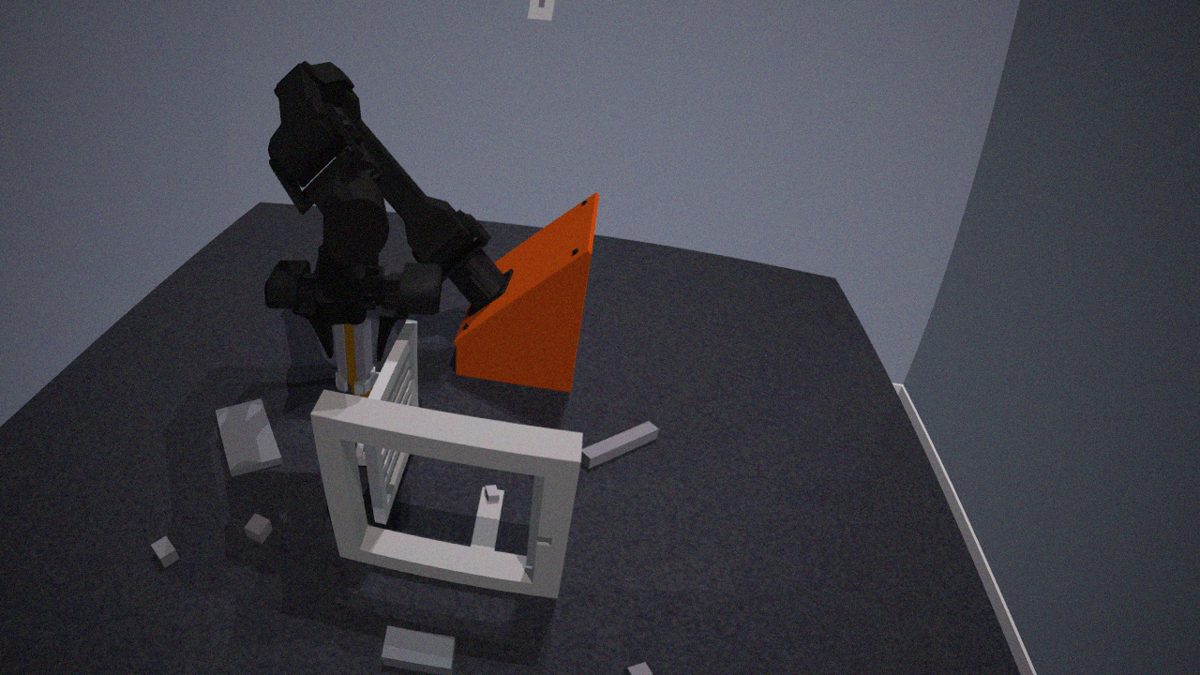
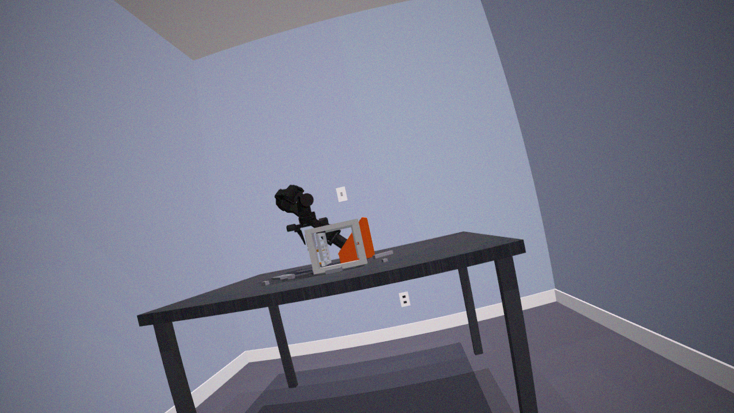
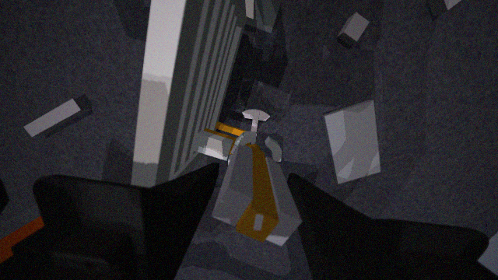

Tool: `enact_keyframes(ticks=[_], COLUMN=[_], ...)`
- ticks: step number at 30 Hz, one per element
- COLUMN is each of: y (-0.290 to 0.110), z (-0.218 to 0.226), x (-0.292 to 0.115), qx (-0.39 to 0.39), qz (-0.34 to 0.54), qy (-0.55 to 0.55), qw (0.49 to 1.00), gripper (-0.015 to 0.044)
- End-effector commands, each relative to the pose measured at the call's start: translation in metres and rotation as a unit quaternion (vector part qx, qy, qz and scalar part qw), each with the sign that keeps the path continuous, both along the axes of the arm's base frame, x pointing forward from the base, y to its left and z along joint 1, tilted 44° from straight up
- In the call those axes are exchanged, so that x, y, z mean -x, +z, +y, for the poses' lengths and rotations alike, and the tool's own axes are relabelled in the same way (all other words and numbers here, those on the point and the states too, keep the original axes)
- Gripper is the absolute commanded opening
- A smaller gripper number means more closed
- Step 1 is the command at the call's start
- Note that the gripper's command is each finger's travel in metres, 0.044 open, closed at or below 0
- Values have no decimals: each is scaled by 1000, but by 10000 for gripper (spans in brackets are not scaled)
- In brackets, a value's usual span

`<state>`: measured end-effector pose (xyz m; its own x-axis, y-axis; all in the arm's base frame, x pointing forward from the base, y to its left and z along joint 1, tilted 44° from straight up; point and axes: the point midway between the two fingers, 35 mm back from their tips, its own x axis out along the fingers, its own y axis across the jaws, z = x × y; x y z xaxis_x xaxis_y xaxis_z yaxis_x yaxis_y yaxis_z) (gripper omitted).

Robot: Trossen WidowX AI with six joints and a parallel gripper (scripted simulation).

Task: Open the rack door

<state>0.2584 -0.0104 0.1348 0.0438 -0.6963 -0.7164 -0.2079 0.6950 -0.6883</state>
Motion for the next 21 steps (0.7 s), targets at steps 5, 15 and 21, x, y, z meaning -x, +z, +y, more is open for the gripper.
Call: enact_keyframes(ticks=[5,15,21], y=[8,22,30], z=[8,21,29], x=[0,1,2], qx=[-4,-9,-13], qz=[1,3,4], qy=[15,40,55], qw=[1000,999,998], gripper=[299,299,299])
